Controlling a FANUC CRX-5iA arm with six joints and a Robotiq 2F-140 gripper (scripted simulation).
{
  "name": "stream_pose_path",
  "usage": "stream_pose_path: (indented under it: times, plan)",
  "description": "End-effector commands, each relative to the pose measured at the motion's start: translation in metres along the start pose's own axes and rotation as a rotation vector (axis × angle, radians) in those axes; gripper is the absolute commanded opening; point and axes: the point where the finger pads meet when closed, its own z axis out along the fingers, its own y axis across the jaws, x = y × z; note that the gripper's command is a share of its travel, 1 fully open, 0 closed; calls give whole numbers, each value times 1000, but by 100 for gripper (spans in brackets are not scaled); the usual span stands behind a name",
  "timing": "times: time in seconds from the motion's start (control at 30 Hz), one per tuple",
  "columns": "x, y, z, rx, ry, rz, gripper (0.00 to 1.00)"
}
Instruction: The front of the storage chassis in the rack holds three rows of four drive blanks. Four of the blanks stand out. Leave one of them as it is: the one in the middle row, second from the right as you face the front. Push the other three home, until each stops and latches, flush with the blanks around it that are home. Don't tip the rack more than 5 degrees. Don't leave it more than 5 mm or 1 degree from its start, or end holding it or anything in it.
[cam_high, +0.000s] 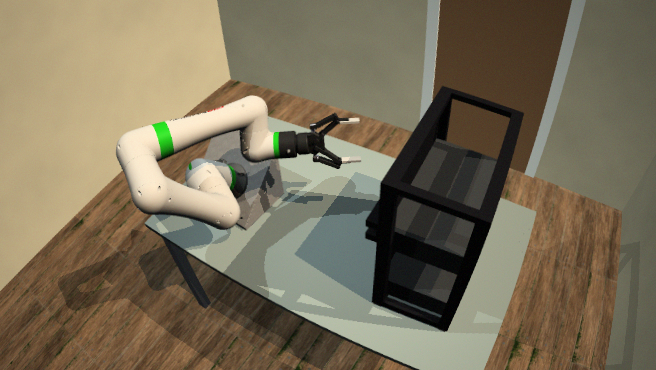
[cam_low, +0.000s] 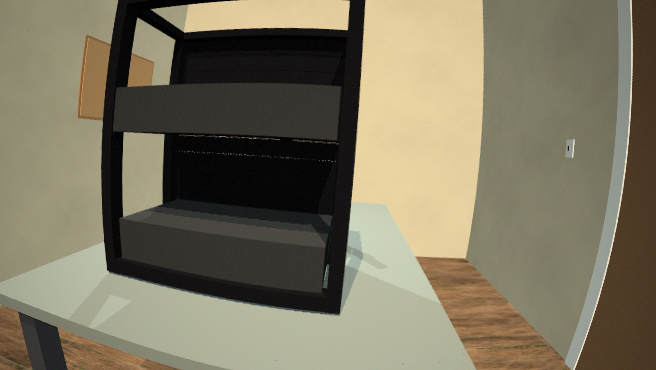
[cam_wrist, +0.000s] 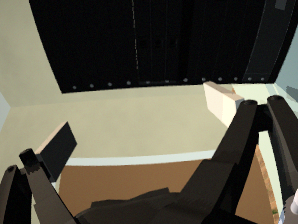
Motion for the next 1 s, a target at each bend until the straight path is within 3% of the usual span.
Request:
stream_pose_path:
  times: [0.0, 0.43, 0.97]
  plan:
    - [18, 7, -9, -8, 64, 31, 100]
    - [89, 47, -61, -47, 326, 142, 100]
    - [129, 72, -102, -67, 485, 193, 100]
